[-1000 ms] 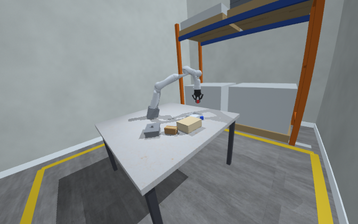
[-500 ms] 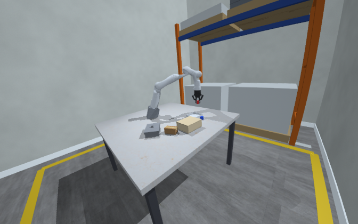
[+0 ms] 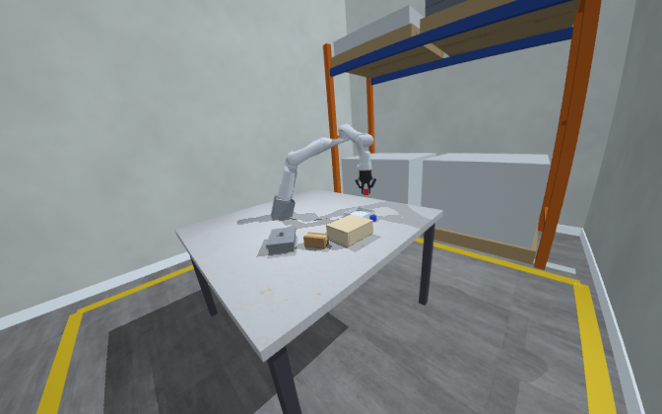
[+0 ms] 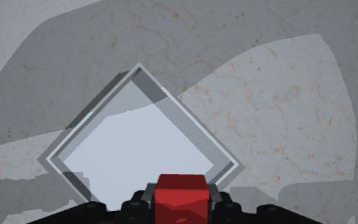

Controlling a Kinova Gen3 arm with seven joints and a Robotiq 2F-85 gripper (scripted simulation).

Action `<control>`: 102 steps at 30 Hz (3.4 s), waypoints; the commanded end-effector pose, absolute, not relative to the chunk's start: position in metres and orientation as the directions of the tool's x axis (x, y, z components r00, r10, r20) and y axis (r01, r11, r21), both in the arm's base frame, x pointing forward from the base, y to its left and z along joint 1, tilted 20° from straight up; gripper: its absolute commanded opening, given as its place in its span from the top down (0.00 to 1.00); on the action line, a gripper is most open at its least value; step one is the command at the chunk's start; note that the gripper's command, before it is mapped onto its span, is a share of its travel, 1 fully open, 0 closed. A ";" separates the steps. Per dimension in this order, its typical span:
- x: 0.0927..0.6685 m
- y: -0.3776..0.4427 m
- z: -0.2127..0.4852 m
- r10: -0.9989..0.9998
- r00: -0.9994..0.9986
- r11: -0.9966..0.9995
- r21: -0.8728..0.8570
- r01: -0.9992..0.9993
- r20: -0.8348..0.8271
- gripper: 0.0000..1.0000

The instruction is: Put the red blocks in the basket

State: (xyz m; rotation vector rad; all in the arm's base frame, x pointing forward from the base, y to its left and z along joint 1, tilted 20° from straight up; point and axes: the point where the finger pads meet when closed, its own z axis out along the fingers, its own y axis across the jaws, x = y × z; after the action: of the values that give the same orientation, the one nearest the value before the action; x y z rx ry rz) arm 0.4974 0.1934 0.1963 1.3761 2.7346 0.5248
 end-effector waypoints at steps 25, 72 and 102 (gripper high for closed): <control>0.507 0.208 0.149 0.786 -0.607 0.550 0.315 0.774 0.118 0.90; 0.521 0.229 0.081 0.786 -0.607 0.550 0.315 0.774 0.118 0.90; 0.522 0.230 0.076 0.786 -0.607 0.550 0.315 0.774 0.118 0.90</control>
State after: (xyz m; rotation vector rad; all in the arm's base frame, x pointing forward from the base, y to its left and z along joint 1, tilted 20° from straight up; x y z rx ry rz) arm 0.5212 0.2301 0.0750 1.3761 2.7342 0.5252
